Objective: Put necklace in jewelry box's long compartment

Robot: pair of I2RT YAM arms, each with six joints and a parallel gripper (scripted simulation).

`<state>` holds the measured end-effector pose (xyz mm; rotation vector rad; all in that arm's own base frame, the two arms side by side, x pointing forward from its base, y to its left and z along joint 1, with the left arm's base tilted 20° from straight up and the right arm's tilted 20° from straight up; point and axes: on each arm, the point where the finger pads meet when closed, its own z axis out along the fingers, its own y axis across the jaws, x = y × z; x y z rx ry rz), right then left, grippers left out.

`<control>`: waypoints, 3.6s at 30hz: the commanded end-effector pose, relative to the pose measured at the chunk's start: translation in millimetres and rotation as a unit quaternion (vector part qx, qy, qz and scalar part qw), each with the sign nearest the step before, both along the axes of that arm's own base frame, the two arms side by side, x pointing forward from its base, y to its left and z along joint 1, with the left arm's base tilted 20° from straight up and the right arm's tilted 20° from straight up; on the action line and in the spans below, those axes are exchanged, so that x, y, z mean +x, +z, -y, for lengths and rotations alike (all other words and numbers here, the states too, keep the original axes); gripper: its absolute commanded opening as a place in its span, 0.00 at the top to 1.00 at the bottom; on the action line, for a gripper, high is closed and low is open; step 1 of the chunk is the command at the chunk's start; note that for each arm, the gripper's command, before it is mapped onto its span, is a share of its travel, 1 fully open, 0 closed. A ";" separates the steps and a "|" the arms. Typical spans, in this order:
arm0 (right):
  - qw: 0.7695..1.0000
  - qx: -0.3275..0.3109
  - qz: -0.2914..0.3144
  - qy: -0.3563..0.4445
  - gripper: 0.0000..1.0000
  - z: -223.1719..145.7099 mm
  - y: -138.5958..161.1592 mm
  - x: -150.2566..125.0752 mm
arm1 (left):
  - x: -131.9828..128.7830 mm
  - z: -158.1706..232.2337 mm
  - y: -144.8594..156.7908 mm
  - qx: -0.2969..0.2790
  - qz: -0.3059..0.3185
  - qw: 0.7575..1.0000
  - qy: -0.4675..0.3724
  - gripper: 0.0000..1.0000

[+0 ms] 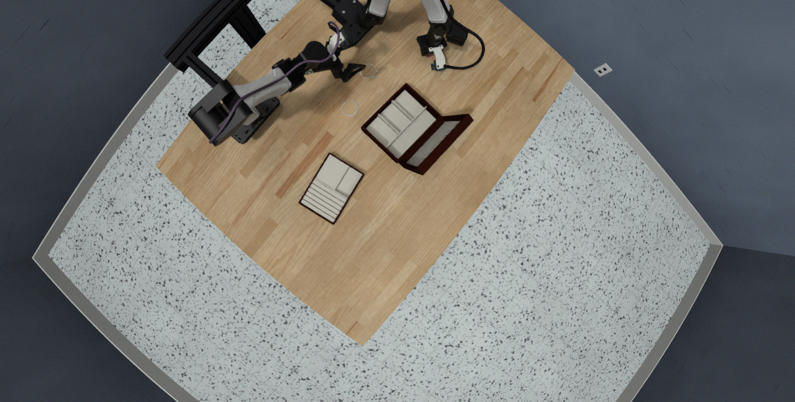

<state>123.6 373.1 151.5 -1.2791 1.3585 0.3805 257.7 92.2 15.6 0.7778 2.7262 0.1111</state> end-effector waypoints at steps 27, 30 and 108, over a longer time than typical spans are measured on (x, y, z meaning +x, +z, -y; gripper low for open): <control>0.997 0.023 0.060 0.041 0.00 -17.3 -3.4 7.3 | 8.0 -1.0 4.1 0.003 0.018 1.000 -0.008 1.00; 0.996 0.031 0.069 0.046 0.00 -20.0 0.4 7.4 | 5.8 -3.6 16.1 0.007 0.022 1.000 -0.005 1.00; 0.991 0.092 0.082 0.059 0.00 -35.3 49.0 -3.9 | -2.9 -2.2 32.6 0.010 0.026 1.000 -0.012 1.00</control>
